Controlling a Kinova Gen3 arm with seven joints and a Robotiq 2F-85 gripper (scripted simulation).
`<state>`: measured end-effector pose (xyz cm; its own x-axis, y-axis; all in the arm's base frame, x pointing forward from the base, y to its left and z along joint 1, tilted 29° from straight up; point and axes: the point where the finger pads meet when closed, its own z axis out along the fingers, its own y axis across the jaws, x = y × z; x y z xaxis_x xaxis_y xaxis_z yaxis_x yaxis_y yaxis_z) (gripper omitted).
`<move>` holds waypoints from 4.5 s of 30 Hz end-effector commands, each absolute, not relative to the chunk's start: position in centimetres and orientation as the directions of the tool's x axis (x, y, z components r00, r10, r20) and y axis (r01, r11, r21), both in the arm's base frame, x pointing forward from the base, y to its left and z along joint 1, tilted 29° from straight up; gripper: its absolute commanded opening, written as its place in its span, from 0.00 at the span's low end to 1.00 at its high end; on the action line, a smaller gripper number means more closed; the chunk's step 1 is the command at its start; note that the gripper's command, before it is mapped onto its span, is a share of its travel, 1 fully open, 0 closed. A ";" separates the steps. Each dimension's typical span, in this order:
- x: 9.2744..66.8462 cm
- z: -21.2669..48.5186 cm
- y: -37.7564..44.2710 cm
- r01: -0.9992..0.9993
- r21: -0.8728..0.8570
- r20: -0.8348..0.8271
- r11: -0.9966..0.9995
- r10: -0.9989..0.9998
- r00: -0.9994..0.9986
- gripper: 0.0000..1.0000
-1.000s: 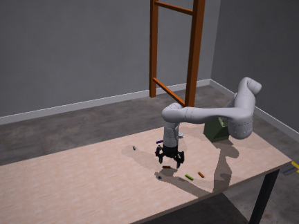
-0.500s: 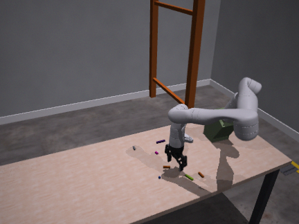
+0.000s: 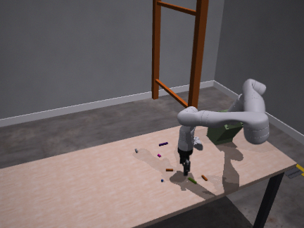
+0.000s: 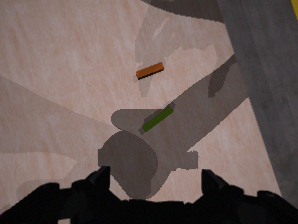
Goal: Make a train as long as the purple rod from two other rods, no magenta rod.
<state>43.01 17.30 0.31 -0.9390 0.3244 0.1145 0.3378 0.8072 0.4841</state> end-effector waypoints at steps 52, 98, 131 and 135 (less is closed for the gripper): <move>38.0 0.7 19.3 0.947 0.207 0.439 0.246 0.842 -0.315 1.00; 38.0 0.7 19.3 0.946 0.208 0.438 0.247 0.841 -0.316 0.24; 38.4 -2.1 21.0 0.944 0.212 0.437 0.254 0.839 -0.324 0.24; 38.4 -2.6 21.3 0.944 0.212 0.437 0.254 0.839 -0.324 0.24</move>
